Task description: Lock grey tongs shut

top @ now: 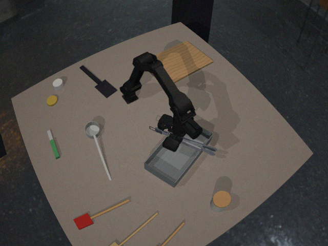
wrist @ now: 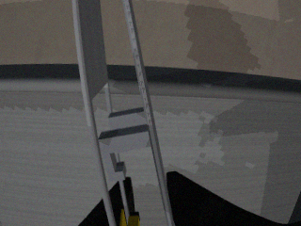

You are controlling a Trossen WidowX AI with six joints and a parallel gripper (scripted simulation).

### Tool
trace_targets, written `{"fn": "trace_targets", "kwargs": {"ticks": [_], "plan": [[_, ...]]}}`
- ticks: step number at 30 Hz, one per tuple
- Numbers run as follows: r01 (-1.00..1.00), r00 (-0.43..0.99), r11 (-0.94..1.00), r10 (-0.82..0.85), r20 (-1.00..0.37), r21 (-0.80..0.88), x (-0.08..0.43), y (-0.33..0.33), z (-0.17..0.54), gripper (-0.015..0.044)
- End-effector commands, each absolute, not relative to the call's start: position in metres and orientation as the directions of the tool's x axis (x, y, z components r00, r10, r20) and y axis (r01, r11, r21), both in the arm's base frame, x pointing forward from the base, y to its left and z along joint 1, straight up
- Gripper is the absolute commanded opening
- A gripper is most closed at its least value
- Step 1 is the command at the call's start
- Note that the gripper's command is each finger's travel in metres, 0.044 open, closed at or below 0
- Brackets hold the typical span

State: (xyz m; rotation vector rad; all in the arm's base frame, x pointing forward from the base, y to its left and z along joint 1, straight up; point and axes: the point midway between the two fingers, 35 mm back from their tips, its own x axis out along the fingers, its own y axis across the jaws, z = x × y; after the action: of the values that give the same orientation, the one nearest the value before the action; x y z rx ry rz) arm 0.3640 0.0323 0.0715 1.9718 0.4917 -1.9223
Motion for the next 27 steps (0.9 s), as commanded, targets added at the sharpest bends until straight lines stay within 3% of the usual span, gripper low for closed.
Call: {"fn": "trace_targets", "kwargs": {"ticks": [1, 5, 11, 19, 27], "plan": [[0.472, 0.024, -0.881, 0.009, -1.000, 0.003, 0.364, 0.032, 0.072, 0.0041], [0.472, 0.024, -0.881, 0.009, -1.000, 0.003, 0.364, 0.032, 0.072, 0.0015], [0.472, 0.024, -0.881, 0.009, -1.000, 0.003, 0.364, 0.032, 0.072, -0.0143], [0.473, 0.024, -0.881, 0.008, -1.000, 0.004, 0.367, 0.033, 0.084, -0.0150], [0.474, 0.026, -0.880, 0.005, -1.000, 0.008, 0.367, 0.033, 0.170, -0.0150]]}}
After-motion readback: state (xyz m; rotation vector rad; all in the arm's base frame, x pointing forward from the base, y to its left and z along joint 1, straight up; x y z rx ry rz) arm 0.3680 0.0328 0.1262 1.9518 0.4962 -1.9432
